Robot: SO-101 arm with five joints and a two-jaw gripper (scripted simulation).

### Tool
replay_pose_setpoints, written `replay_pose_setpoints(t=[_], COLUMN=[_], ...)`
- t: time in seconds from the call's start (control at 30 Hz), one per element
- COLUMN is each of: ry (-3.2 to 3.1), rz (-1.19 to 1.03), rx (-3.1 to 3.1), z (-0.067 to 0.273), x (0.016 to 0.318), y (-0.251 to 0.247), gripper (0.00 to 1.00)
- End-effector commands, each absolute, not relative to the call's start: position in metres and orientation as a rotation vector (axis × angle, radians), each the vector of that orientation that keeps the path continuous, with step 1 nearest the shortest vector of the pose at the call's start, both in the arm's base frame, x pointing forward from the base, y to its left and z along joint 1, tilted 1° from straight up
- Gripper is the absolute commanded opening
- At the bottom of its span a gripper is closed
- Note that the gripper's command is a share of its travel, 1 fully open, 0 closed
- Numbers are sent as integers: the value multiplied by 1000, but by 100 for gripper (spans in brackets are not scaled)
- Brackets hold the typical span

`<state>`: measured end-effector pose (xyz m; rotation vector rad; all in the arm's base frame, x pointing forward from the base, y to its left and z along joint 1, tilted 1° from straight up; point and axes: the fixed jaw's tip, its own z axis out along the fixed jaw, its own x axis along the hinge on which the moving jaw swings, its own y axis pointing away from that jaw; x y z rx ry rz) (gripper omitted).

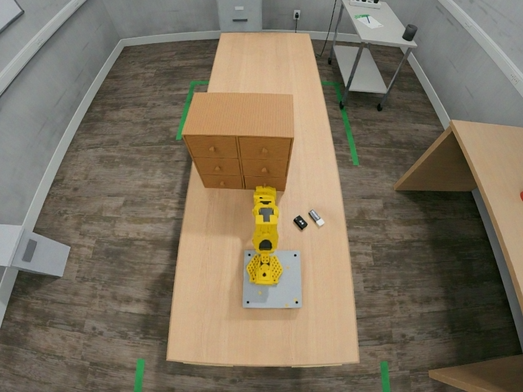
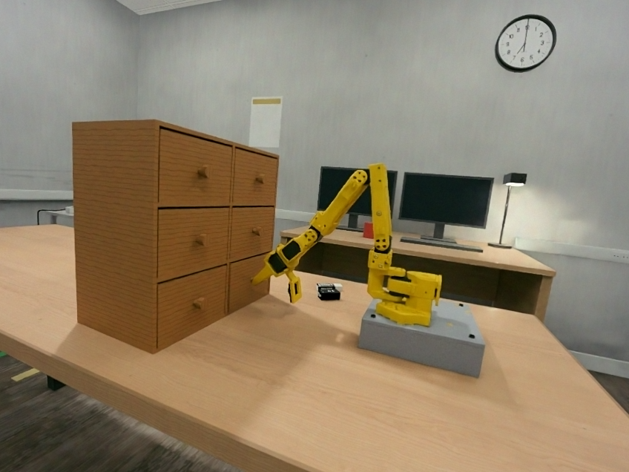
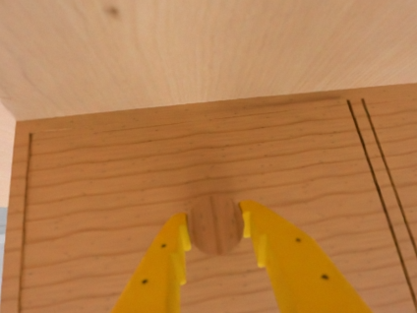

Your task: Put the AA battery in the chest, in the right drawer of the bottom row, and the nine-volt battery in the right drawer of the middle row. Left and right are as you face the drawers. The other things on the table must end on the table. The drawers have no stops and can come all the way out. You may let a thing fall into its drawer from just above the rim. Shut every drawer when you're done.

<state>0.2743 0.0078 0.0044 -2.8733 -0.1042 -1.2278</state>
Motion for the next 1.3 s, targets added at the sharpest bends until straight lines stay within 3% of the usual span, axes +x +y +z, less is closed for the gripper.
replay_pose_setpoints(t=[0.0, 1.0, 1.27], ry=[-99, -108, -108], rz=[-1236, -1229, -1229], rx=[-2864, -2869, -2869], z=[5, 5, 5], x=[279, 274, 274], y=[9, 9, 9], gripper=[0, 0, 6])
